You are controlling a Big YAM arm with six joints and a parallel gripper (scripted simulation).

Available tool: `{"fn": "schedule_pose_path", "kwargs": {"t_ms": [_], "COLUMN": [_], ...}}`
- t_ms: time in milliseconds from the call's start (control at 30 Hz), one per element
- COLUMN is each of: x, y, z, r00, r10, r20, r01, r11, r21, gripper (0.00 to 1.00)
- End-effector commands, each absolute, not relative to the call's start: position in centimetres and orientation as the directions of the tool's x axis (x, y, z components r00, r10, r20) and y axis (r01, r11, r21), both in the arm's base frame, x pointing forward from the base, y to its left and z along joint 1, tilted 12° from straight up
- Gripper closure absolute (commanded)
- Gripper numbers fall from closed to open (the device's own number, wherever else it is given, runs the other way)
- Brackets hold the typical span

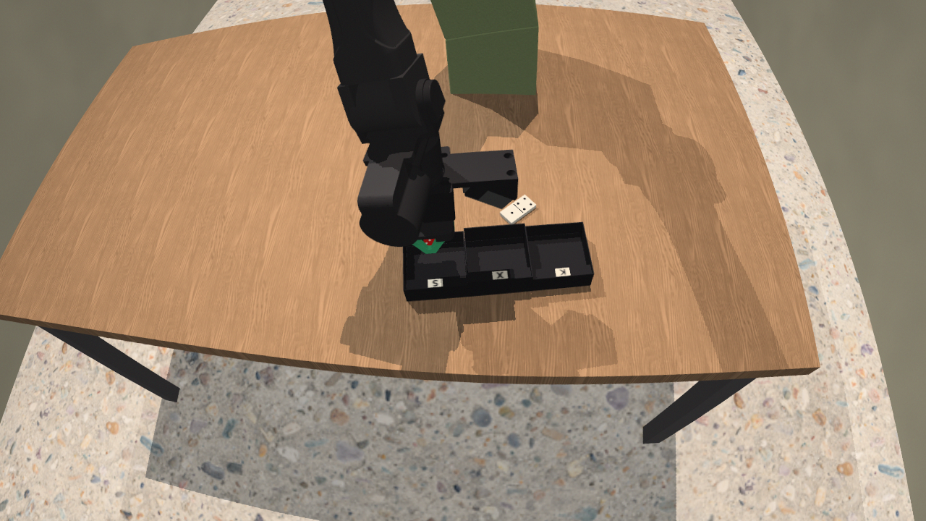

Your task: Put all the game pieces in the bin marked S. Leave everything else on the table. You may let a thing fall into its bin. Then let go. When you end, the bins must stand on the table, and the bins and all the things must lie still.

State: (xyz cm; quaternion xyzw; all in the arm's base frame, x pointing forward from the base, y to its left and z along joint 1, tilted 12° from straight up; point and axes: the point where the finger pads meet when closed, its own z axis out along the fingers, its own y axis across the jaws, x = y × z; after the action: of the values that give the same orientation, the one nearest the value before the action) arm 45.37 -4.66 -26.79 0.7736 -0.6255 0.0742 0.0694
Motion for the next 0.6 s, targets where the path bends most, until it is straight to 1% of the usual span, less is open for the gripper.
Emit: {"fn": "schedule_pose_path", "kwargs": {"t_ms": [0,567], "x": [46.1,46.0], "y": [-5.3,-5.9], "z": [-27.8,-30.8], "r00": [0.205,0.205], "r10": [-0.958,-0.958], "r20": [0.201,0.200], "r01": [-0.978,-0.978], "r11": [-0.209,-0.209], "r21": [0.002,0.005], "gripper": [0.89,0.89]}}
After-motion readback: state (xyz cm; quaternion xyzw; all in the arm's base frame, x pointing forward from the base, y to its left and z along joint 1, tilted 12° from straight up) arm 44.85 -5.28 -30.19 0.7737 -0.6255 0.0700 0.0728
